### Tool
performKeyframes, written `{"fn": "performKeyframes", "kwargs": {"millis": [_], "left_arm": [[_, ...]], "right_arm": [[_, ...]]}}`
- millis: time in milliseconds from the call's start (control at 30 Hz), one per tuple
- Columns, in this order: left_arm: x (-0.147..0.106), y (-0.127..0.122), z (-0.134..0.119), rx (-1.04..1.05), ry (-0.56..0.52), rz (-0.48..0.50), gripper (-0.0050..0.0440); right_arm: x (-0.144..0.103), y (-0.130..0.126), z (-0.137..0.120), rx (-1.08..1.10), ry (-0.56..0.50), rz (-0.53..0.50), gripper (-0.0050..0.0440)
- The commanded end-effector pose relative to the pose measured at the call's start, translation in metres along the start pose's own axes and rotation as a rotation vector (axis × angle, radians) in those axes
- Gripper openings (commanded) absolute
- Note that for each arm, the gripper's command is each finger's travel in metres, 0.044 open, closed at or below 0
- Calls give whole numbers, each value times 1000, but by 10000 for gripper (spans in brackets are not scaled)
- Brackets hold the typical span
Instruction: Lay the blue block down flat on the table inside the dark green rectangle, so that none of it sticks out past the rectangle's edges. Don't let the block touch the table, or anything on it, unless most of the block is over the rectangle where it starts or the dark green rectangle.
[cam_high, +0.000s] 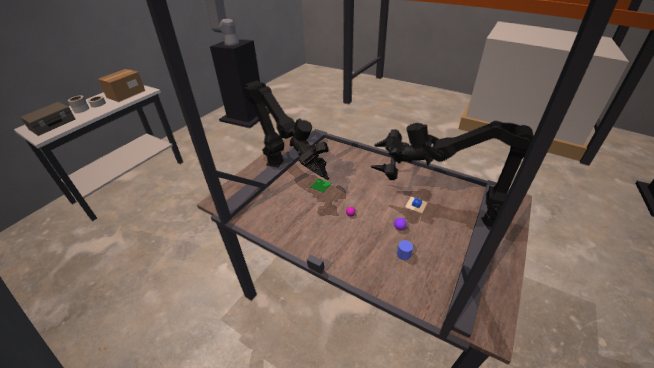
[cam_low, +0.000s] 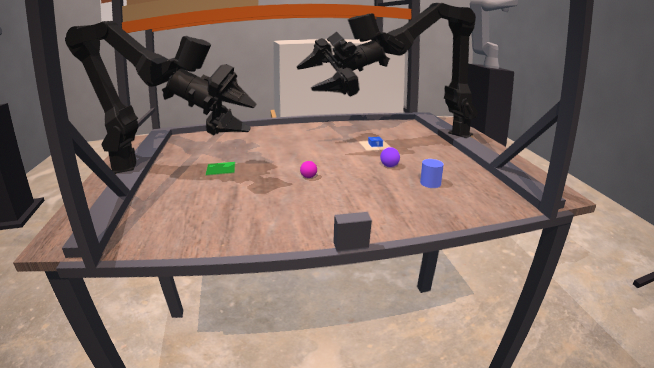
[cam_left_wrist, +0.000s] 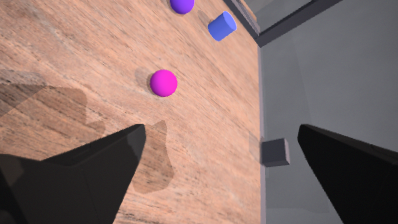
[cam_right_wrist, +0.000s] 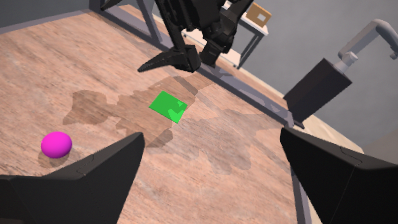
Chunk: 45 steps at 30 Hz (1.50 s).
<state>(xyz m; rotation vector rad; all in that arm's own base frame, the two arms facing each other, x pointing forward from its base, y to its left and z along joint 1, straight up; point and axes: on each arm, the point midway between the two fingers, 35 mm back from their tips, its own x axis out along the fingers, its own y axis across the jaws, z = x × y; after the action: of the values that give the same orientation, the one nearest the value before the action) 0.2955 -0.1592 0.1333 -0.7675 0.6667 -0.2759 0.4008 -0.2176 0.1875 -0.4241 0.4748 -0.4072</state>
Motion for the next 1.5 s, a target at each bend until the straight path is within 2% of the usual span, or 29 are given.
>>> {"fn": "performKeyframes", "kwargs": {"millis": [0,167,200,267,667,733,767,967,1133,1233,1300,1333,1467], "left_arm": [[-10,-6,12,80,32,25,440],[-15,-2,13,125,61,58,440],[-17,6,8,137,101,100,440],[-21,6,13,183,113,114,440],[-44,25,20,413,267,281,440],[-44,25,20,413,267,281,440],[-50,33,14,429,320,320,440],[-68,42,19,582,422,412,440],[-86,53,12,663,536,485,440],[-90,55,10,681,565,501,440],[-90,55,10,681,565,501,440],[-91,55,10,683,569,503,440],[-92,56,9,687,574,506,440]], "right_arm": [[-16,-1,-2,19,18,-6,440],[-21,1,-6,30,36,0,440],[-22,-2,-1,37,34,-2,440],[-24,-4,3,54,50,0,440],[-55,4,-17,164,228,47,440],[-55,4,-17,164,228,47,440],[-59,5,-20,178,251,53,440],[-88,8,-36,292,370,85,440],[-109,10,-48,388,460,107,440],[-120,15,-60,425,531,127,440],[-120,15,-60,425,531,127,440],[-129,20,-70,435,593,146,440],[-148,27,-89,487,713,180,440]]}}
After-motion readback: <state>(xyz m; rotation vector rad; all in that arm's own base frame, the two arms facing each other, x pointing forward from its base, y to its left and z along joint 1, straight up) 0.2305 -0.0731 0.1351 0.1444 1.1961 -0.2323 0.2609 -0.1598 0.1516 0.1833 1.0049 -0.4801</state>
